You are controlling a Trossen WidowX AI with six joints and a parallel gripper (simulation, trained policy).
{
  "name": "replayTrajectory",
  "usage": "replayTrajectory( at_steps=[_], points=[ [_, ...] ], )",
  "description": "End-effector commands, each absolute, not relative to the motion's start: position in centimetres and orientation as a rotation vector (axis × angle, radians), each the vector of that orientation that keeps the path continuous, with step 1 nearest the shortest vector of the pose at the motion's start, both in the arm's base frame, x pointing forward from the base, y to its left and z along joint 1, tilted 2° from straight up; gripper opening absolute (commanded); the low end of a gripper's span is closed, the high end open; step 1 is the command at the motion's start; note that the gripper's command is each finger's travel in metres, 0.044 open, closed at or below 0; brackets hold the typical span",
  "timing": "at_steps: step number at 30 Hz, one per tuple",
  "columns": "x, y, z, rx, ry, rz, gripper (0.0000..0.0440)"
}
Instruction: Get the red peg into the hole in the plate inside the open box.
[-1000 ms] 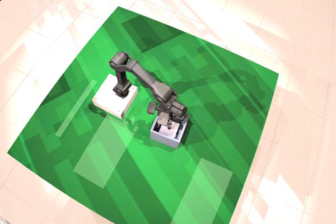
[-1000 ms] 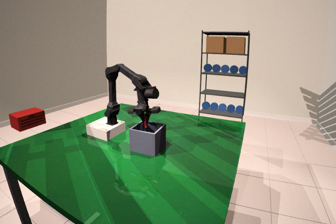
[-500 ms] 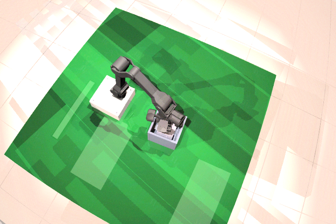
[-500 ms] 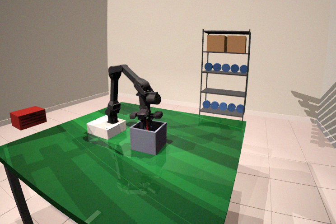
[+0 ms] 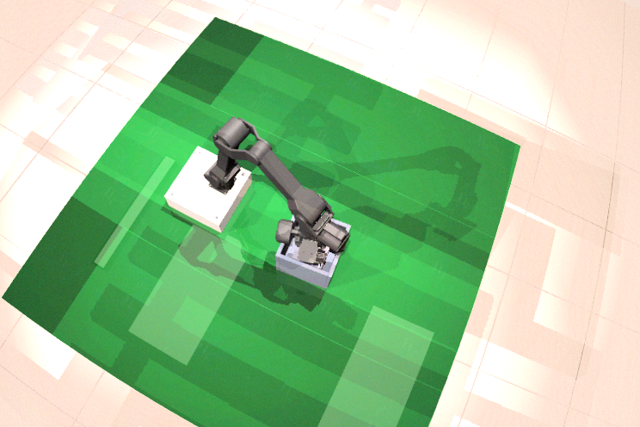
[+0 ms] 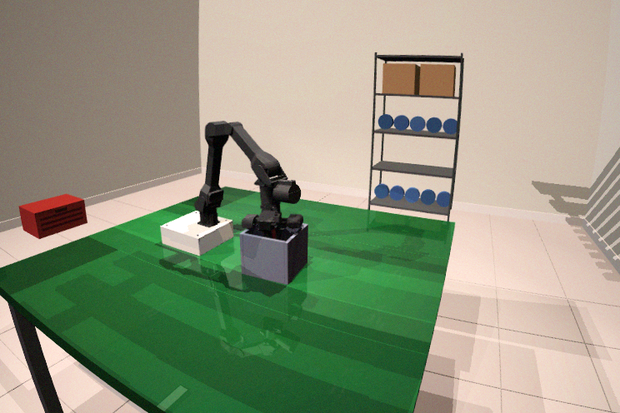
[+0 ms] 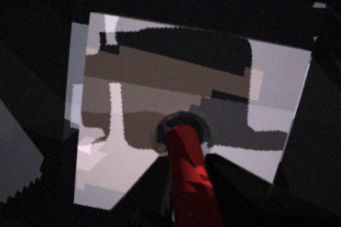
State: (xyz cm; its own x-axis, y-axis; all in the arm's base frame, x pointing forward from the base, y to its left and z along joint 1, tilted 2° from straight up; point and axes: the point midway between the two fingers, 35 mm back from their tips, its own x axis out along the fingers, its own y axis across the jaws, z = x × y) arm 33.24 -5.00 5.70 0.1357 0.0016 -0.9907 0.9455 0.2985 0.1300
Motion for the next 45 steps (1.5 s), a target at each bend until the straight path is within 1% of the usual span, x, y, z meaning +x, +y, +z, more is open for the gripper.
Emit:
replayTrajectory(
  at_steps=[1, 4, 5, 10, 12, 13, 18, 28, 35, 39, 43, 45],
  points=[
    [33.3, -5.1, 4.8, 1.01, 1.254, -0.903, 0.0044],
    [33.3, -5.1, 4.4, 0.999, 1.273, -0.904, 0.0109],
    [33.3, -5.1, 4.4, 0.998, 1.278, -0.903, 0.0124],
    [33.4, -5.3, 4.7, 1.014, 1.305, -0.897, 0.0126],
    [33.5, -5.5, 4.9, 1.027, 1.315, -0.892, 0.0137],
    [33.6, -5.5, 5.0, 1.035, 1.319, -0.889, 0.0153],
    [33.9, -5.7, 6.1, 1.081, 1.341, -0.862, 0.0189],
    [34.7, -6.3, 8.3, 1.181, 1.358, -0.799, 0.0226],
    [35.5, -6.9, 9.9, 1.238, 1.345, -0.748, 0.0245],
    [36.0, -7.2, 10.9, 1.264, 1.332, -0.721, 0.0246],
    [36.4, -7.7, 11.7, 1.278, 1.317, -0.692, 0.0194],
    [36.7, -7.9, 12.1, 1.281, 1.307, -0.673, 0.018]
  ],
)
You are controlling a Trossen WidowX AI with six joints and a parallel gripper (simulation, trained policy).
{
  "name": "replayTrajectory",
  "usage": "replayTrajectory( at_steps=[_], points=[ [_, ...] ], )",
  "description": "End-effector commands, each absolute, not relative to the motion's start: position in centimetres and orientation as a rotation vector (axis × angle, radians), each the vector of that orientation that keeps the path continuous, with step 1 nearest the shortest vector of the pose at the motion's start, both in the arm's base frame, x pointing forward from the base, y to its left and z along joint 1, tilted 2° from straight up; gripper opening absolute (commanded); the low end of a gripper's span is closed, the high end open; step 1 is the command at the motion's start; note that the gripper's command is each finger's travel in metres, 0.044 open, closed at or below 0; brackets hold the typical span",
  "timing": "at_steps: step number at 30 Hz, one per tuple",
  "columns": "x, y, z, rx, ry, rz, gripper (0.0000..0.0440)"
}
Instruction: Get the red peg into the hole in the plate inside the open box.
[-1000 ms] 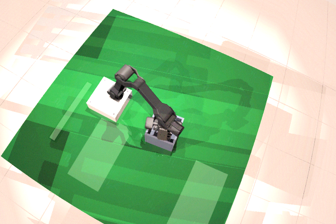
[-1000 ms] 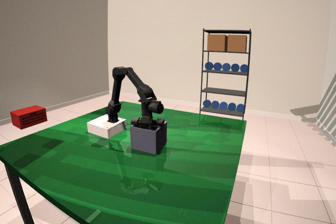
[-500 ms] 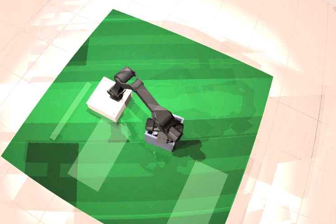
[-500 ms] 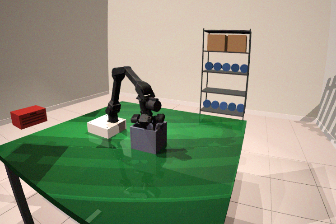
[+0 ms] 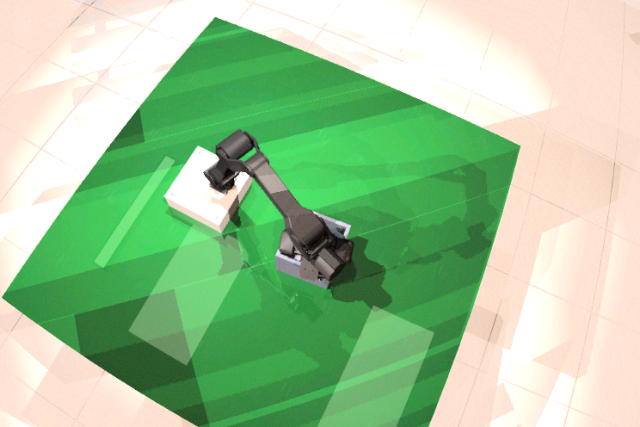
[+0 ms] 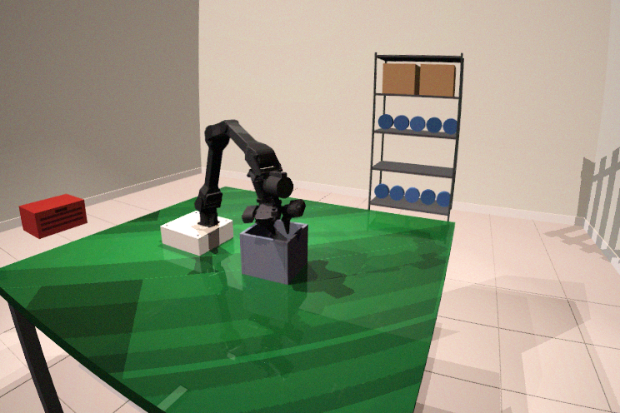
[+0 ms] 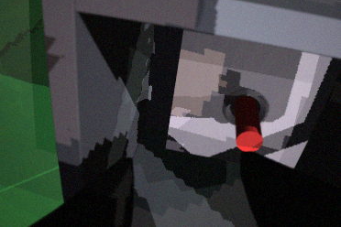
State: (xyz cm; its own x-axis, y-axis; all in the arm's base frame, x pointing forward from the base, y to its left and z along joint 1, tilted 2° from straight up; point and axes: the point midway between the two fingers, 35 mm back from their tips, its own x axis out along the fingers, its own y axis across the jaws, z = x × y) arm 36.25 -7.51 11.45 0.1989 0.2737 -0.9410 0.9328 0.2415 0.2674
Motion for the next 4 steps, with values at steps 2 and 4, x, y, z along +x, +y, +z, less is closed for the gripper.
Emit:
replayTrajectory(
  at_steps=[2, 4],
  points=[
    [37.03, -8.12, 12.36, 1.284, 1.298, -0.656, 0.0178],
    [37.27, -8.28, 12.64, 1.287, 1.292, -0.639, 0.0176]
  ],
)
